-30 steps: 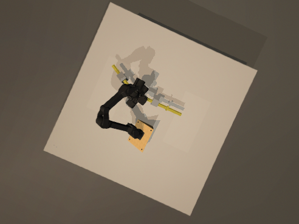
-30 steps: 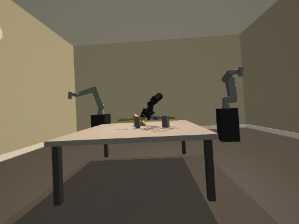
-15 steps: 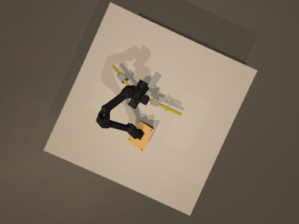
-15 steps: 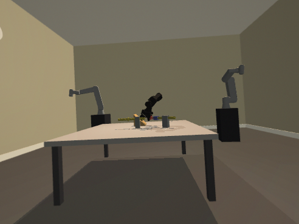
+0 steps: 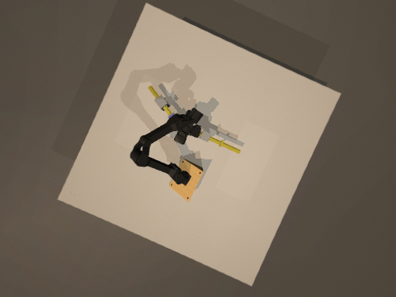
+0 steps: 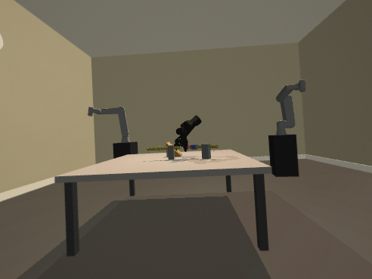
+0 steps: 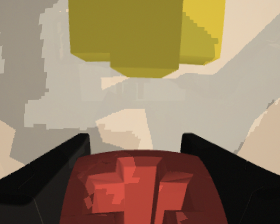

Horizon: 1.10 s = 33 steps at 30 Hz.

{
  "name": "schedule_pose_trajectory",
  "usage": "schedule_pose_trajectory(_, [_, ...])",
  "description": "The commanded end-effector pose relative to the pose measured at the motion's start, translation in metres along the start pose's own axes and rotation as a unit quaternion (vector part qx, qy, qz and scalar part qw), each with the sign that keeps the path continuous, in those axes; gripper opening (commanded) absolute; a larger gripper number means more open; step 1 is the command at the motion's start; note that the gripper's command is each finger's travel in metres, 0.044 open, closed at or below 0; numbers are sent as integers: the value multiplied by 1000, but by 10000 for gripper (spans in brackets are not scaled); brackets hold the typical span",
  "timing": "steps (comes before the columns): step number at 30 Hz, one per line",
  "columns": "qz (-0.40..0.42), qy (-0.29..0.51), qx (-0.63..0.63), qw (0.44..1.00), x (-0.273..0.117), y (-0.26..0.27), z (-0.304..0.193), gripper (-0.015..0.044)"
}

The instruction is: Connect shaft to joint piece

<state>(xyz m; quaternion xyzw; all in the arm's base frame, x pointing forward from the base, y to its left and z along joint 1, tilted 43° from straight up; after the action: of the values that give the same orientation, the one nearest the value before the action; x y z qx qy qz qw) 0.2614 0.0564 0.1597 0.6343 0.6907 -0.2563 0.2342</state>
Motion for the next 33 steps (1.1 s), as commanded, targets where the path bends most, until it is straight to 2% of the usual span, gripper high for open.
schedule_pose_trajectory(1, [-1,8,-4,1000,1,1,1,0])
schedule_pose_trajectory(13, [-1,3,-2,1000,0,0,0,0])
schedule_pose_trajectory(18, [-1,3,-2,1000,0,0,0,131])
schedule_pose_trajectory(21, [-1,3,-2,1000,0,0,0,147])
schedule_pose_trajectory(32, [-1,3,-2,1000,0,0,0,436])
schedule_pose_trajectory(33, [-1,3,-2,1000,0,0,0,440])
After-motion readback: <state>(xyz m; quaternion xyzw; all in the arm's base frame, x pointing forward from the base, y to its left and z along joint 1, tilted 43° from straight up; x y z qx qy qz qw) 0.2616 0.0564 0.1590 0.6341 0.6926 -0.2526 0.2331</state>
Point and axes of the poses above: the point midway between the two fingers, 35 mm back from their tips, its own x axis out along the fingers, its own y axis across the jaws, z = x × y, the point moved 8 cm from there along -x, back along the fingers, and after that the axes turned 7 degrees about x, right-handed, at the moved point
